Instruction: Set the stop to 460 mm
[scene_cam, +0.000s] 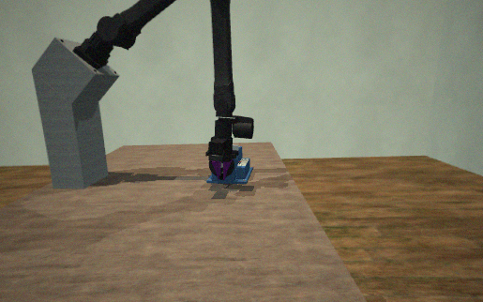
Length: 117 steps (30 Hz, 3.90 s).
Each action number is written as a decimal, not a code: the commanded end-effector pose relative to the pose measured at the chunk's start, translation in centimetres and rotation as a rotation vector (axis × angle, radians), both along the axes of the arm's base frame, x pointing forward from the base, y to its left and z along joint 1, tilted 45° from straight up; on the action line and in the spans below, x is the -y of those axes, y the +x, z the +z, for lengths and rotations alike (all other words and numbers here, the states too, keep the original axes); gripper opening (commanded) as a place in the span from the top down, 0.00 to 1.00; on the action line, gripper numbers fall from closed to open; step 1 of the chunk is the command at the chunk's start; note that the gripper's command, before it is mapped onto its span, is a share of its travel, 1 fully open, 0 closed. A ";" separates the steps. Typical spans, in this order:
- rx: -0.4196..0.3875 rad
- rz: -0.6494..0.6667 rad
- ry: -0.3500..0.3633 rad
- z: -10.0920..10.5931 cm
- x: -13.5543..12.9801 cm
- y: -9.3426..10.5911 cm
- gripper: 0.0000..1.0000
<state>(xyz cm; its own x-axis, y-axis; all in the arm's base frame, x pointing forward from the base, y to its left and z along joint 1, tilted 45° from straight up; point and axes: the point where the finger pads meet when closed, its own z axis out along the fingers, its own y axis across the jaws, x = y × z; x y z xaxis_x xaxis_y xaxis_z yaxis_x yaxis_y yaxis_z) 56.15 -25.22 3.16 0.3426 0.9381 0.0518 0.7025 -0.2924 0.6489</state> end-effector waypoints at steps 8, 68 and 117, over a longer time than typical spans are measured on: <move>0.123 0.004 -0.052 6.4 0.8 3.8 0.94; 0.101 -0.009 -0.051 7.6 -1.0 -5.6 0.94; 0.050 -0.004 -0.025 -1.3 -2.8 -8.7 0.94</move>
